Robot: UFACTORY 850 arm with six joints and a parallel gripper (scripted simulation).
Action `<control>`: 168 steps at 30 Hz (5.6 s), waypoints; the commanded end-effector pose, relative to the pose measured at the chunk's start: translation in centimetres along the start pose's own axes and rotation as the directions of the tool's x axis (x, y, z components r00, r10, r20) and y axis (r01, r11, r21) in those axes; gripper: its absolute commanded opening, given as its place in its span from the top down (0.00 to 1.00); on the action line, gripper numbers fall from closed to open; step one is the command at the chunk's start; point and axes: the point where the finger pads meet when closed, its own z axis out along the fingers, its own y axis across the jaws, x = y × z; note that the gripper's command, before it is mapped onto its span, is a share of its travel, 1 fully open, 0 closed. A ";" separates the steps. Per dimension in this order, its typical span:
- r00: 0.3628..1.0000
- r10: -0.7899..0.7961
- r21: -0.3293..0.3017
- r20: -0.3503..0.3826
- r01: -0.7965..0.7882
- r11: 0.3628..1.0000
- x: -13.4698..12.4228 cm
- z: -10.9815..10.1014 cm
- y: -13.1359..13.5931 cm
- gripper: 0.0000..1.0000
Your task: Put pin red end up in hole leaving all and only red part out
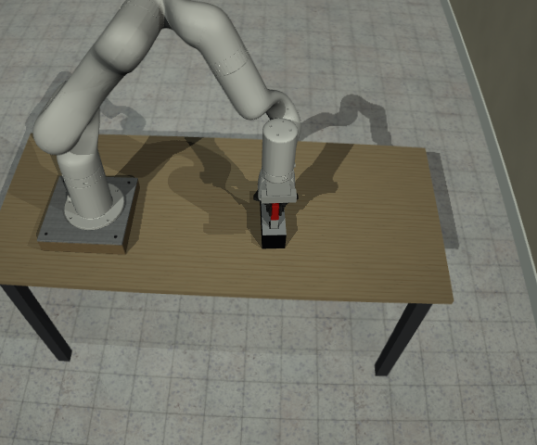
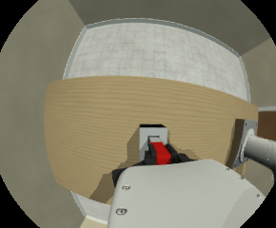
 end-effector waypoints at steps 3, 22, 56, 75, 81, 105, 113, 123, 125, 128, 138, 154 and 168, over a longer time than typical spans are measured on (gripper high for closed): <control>1.000 0.000 0.002 0.000 0.000 1.000 0.0 0.0 -0.1 1.00; 1.000 0.000 0.002 0.000 0.000 1.000 0.0 -0.1 -0.1 1.00; 1.000 0.000 0.002 -0.001 0.000 1.000 0.0 0.3 0.0 1.00; 1.000 0.000 0.002 -0.001 0.000 1.000 0.0 0.7 -0.1 1.00; 1.000 0.000 0.002 -0.001 0.000 1.000 -0.1 0.7 -0.2 1.00; 1.000 0.000 0.002 -0.001 0.000 1.000 -0.1 1.1 -0.1 1.00; 1.000 0.000 0.003 -0.001 0.000 1.000 0.0 1.1 0.0 1.00; 1.000 0.000 0.003 -0.001 0.000 1.000 0.0 1.1 0.0 1.00; 1.000 0.000 0.003 -0.001 0.000 1.000 0.0 1.1 0.0 1.00; 1.000 0.000 0.003 -0.001 0.000 1.000 0.0 1.1 0.0 1.00; 1.000 0.000 0.003 -0.001 0.000 1.000 0.0 1.5 0.0 1.00; 1.000 0.001 0.003 -0.001 -0.001 1.000 0.0 1.5 0.0 1.00; 1.000 0.001 0.003 -0.001 -0.001 1.000 0.0 1.9 -0.1 1.00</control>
